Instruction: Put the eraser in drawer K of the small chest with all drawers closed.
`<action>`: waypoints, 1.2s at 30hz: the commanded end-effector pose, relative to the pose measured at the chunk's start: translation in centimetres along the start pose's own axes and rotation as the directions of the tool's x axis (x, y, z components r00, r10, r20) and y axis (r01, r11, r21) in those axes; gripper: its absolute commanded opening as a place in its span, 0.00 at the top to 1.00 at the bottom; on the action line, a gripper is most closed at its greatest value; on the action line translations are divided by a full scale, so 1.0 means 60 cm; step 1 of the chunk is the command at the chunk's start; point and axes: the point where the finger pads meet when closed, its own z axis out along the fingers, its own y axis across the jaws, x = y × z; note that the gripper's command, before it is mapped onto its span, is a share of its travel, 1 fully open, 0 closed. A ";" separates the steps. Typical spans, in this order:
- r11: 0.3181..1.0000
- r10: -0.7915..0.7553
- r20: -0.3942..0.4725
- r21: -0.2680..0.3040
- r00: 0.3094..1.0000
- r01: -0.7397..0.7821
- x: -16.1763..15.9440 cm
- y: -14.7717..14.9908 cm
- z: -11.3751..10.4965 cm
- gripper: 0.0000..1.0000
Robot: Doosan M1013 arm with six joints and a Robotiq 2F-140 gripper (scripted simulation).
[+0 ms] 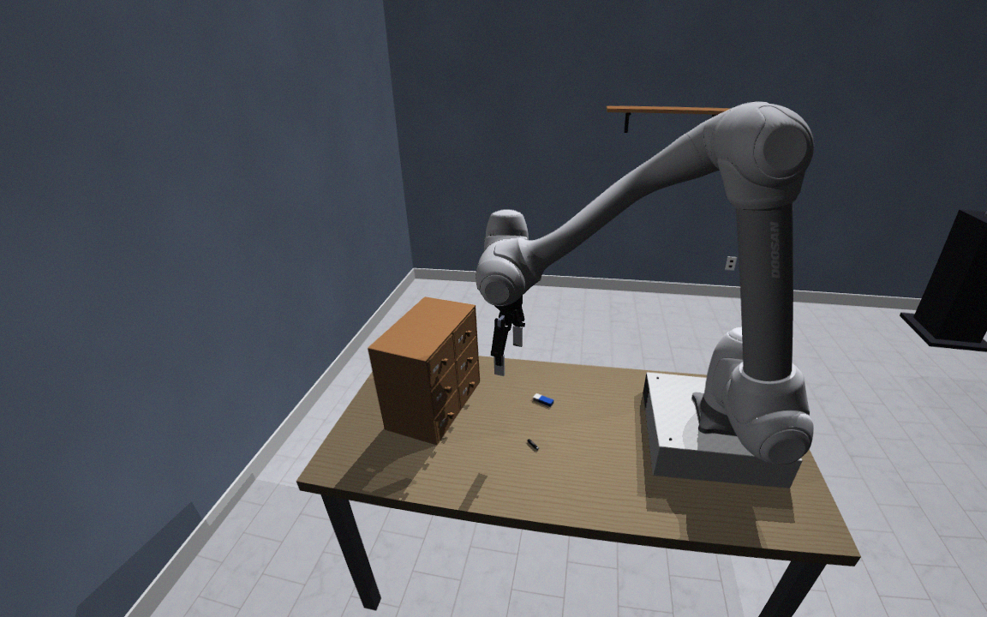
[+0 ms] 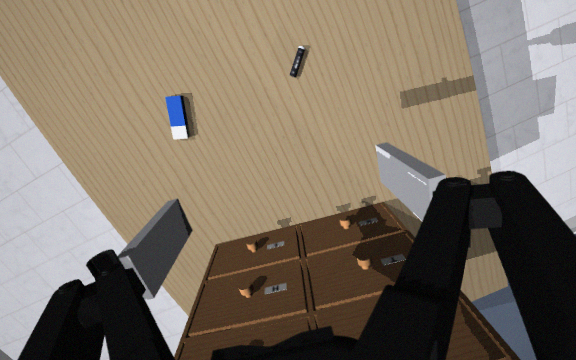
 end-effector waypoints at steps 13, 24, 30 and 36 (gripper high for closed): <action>1.000 0.002 0.008 0.003 1.000 -0.002 0.003 0.170 0.003 0.00; 1.000 0.002 0.080 0.003 0.997 -0.002 -0.007 0.170 0.013 0.00; 1.000 0.001 0.184 0.003 0.983 -0.002 -0.022 0.169 0.027 0.00; 1.000 0.001 0.305 0.003 0.952 -0.002 -0.039 0.169 0.044 0.00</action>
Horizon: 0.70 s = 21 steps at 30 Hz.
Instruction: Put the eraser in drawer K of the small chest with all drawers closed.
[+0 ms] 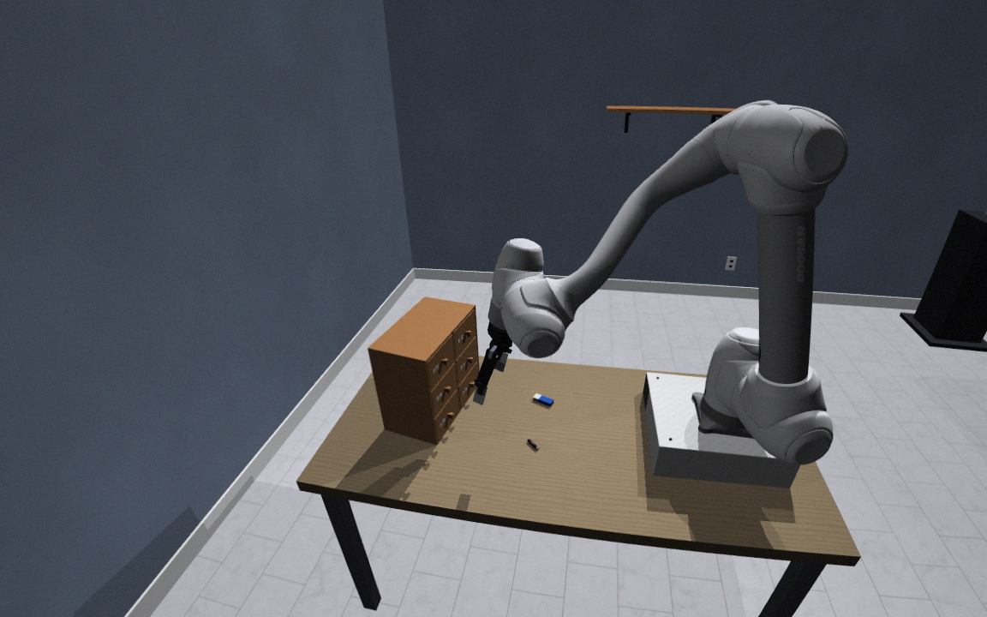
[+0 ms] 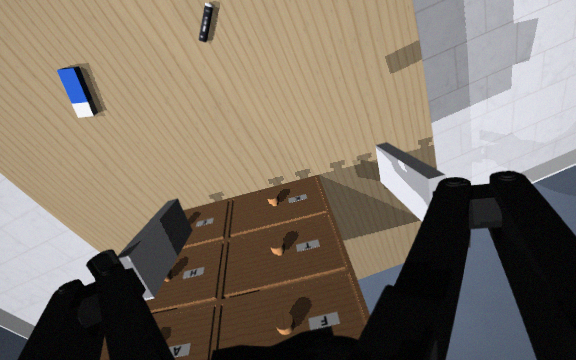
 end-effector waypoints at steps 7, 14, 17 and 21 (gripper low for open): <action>1.000 0.003 0.223 0.007 0.975 -0.004 -0.023 -0.002 0.037 0.00; 1.000 0.002 0.343 0.006 0.939 -0.004 -0.036 -0.002 0.058 0.00; 1.000 0.002 0.370 0.007 0.929 -0.005 -0.039 -0.003 0.063 0.00; 1.000 0.001 0.406 0.007 0.914 -0.005 -0.044 -0.003 0.069 0.00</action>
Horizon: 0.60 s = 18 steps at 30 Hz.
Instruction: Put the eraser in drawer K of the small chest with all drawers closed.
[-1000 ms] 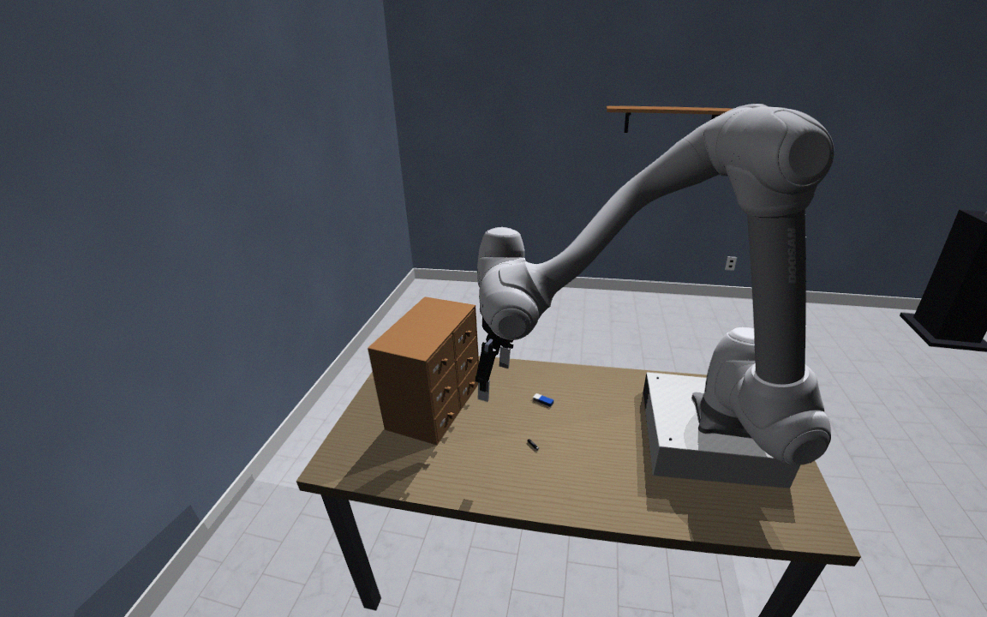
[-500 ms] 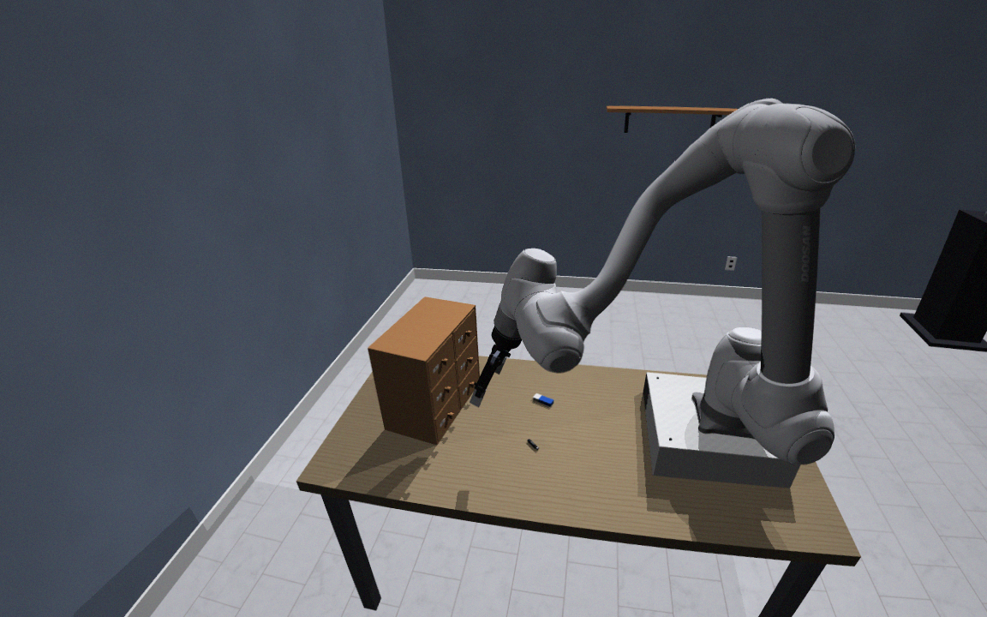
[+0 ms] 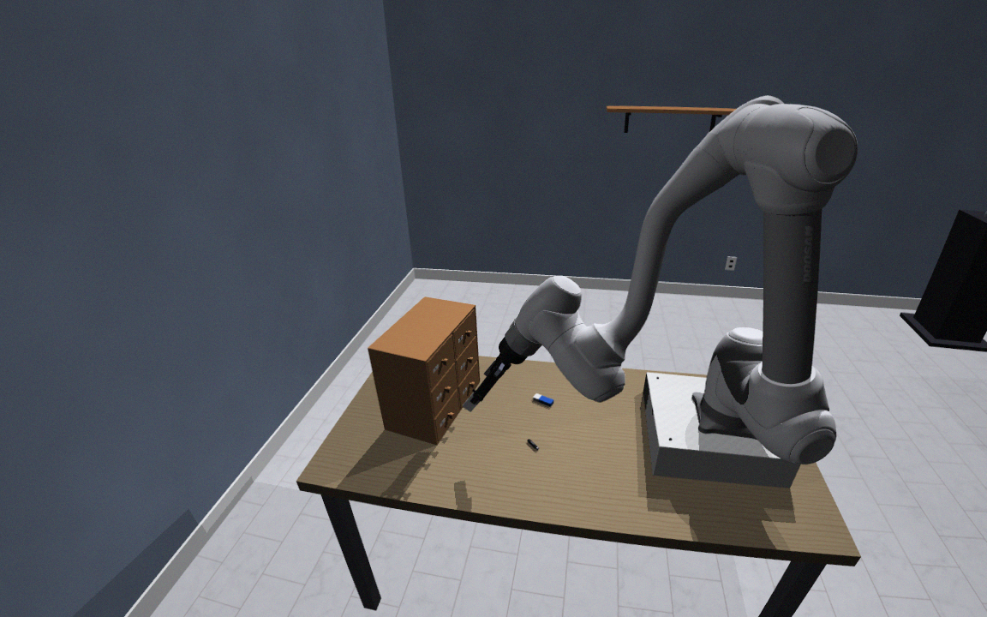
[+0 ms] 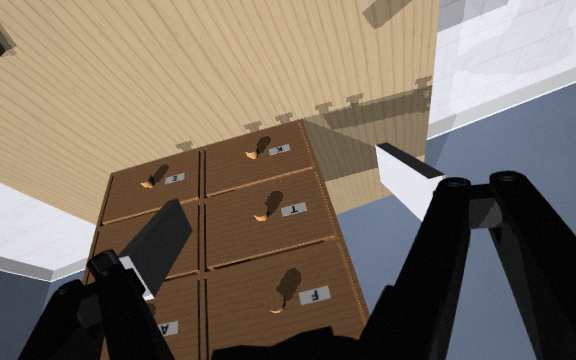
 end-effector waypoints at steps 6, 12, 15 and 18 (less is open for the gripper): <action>1.000 0.004 0.147 0.027 0.989 -0.008 -0.006 -0.004 0.022 0.00; 1.000 0.002 0.216 0.029 0.976 -0.008 -0.009 -0.005 0.036 0.00; 1.000 0.001 0.228 0.029 0.974 -0.008 -0.009 -0.005 0.039 0.00; 1.000 0.000 0.266 0.029 0.964 -0.008 -0.011 -0.006 0.046 0.00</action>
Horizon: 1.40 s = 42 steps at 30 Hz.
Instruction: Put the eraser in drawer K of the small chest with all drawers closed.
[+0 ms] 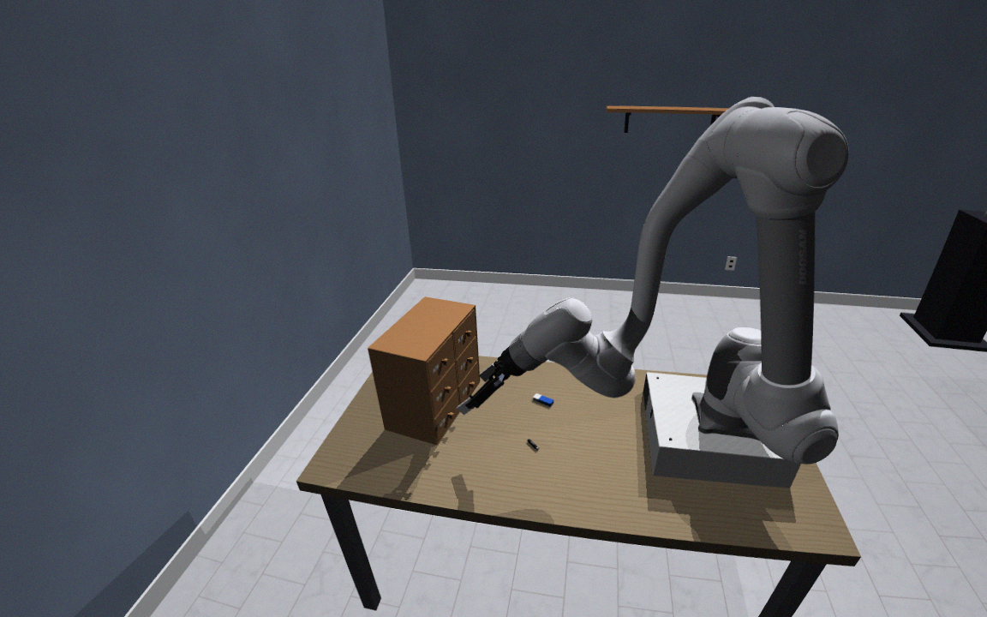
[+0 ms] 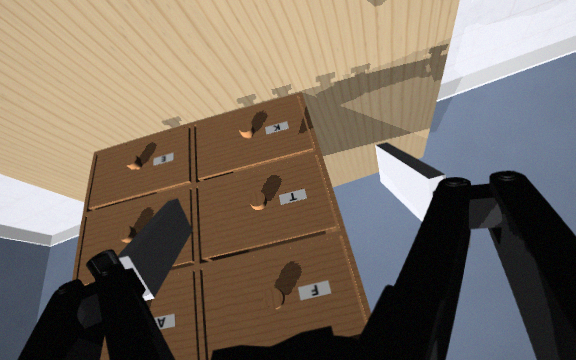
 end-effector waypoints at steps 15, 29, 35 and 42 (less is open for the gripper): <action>1.000 0.008 0.326 0.005 0.945 -0.010 -0.002 -0.002 0.051 0.00; 1.000 0.006 0.453 0.005 0.891 -0.010 -0.004 -0.003 0.078 0.00; 1.000 0.007 0.465 0.004 0.885 -0.010 -0.004 -0.002 0.080 0.00; 1.000 0.007 0.467 0.004 0.884 -0.010 -0.004 -0.002 0.081 0.00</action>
